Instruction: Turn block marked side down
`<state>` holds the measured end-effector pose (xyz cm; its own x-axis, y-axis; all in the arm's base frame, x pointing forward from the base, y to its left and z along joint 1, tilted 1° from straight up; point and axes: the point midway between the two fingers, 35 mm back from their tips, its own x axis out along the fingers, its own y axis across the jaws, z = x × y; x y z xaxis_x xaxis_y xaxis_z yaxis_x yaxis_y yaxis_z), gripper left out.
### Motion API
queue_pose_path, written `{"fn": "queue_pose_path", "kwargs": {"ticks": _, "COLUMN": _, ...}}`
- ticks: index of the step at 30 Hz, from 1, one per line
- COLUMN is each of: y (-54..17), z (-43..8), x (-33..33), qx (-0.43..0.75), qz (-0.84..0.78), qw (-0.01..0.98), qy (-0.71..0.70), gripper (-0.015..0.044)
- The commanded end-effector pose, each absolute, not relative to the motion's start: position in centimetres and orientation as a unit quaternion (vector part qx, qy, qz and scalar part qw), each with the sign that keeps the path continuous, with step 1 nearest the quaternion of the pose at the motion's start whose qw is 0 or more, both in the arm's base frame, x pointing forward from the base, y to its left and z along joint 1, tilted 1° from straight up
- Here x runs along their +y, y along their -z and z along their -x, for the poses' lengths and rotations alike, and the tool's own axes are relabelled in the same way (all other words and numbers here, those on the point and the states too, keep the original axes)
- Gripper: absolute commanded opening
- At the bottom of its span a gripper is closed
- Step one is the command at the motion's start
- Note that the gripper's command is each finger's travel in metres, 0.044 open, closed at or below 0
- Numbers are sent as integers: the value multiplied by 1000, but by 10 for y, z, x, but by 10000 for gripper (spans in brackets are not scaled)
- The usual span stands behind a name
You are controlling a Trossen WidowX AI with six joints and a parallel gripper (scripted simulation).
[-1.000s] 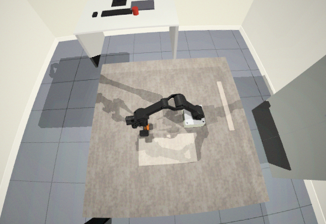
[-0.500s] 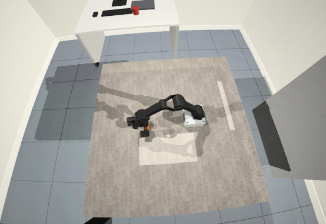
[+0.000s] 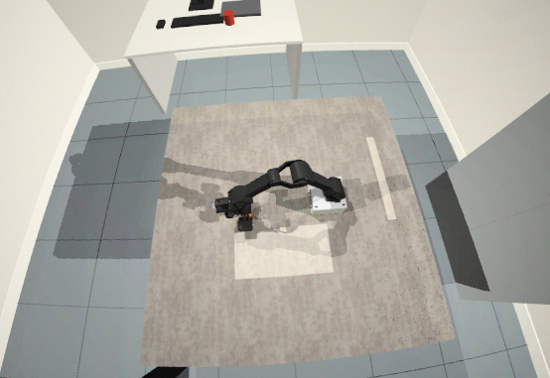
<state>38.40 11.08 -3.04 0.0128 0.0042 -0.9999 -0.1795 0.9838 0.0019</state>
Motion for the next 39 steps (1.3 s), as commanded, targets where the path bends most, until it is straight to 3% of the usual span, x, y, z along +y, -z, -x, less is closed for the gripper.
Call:
{"fn": "queue_pose_path", "kwargs": {"ticks": 1, "y": 33, "z": -383, "x": 112, "qx": 701, "qz": 60, "qw": 707, "qy": -65, "gripper": 164}}
{"fn": "queue_pose_path", "kwargs": {"ticks": 16, "y": 33, "z": -383, "x": 112, "qx": 701, "qz": 60, "qw": 707, "qy": -65, "gripper": 64}}
{"fn": "queue_pose_path", "kwargs": {"ticks": 19, "y": 22, "z": -384, "x": 112, "qx": 701, "qz": 60, "qw": 707, "qy": -65, "gripper": 0}}
{"fn": "queue_pose_path", "kwargs": {"ticks": 39, "y": 12, "z": -387, "x": 113, "qx": 638, "qz": 57, "qw": 765, "qy": -71, "gripper": 0}}
